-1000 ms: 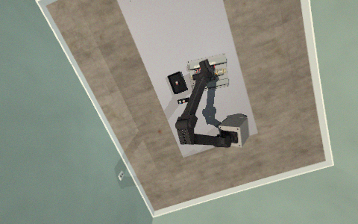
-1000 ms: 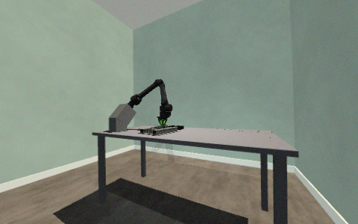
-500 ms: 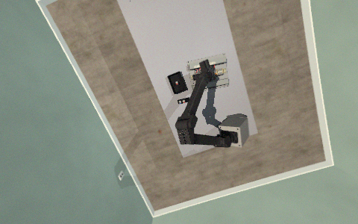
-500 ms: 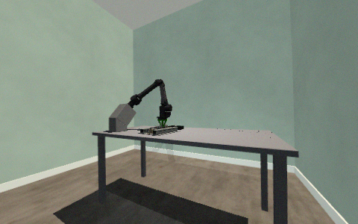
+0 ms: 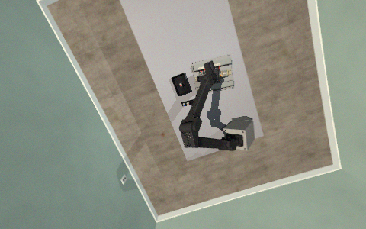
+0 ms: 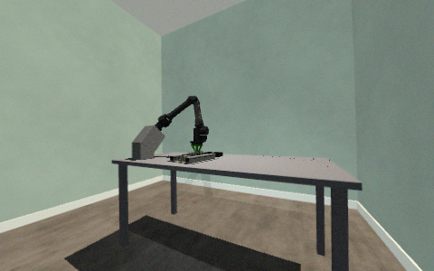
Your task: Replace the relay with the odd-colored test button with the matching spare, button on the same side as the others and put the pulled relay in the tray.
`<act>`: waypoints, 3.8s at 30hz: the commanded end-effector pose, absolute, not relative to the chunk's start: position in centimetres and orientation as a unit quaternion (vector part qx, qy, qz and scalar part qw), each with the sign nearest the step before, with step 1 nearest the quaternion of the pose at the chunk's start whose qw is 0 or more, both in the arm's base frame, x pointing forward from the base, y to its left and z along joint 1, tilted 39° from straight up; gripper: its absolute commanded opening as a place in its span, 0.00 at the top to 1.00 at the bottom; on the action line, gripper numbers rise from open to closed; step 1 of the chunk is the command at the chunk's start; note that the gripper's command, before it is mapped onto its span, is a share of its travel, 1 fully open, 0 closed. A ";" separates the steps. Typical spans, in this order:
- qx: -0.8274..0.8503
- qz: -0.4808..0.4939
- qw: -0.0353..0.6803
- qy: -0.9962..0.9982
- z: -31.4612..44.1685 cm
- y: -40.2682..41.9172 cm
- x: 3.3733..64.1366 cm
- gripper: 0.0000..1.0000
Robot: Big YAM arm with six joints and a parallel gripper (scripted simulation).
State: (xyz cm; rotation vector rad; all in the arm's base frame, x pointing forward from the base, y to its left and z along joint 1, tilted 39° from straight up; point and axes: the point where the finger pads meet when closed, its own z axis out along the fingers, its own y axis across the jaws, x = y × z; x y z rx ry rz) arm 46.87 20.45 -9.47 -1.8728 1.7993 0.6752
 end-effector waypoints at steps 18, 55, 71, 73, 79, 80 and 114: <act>-0.679 0.228 0.249 0.652 -8.2 19.8 48.9 1.00; -0.676 0.233 0.242 0.656 -8.4 19.4 48.7 1.00; -0.676 0.233 0.242 0.656 -8.4 19.3 48.6 1.00; -0.676 0.233 0.242 0.656 -8.4 19.3 48.6 1.00; -0.676 0.233 0.242 0.656 -8.5 19.1 48.3 1.00; -0.676 0.233 0.242 0.656 -8.5 19.1 48.2 1.00; -0.678 0.226 0.250 0.653 -8.0 19.2 49.1 1.00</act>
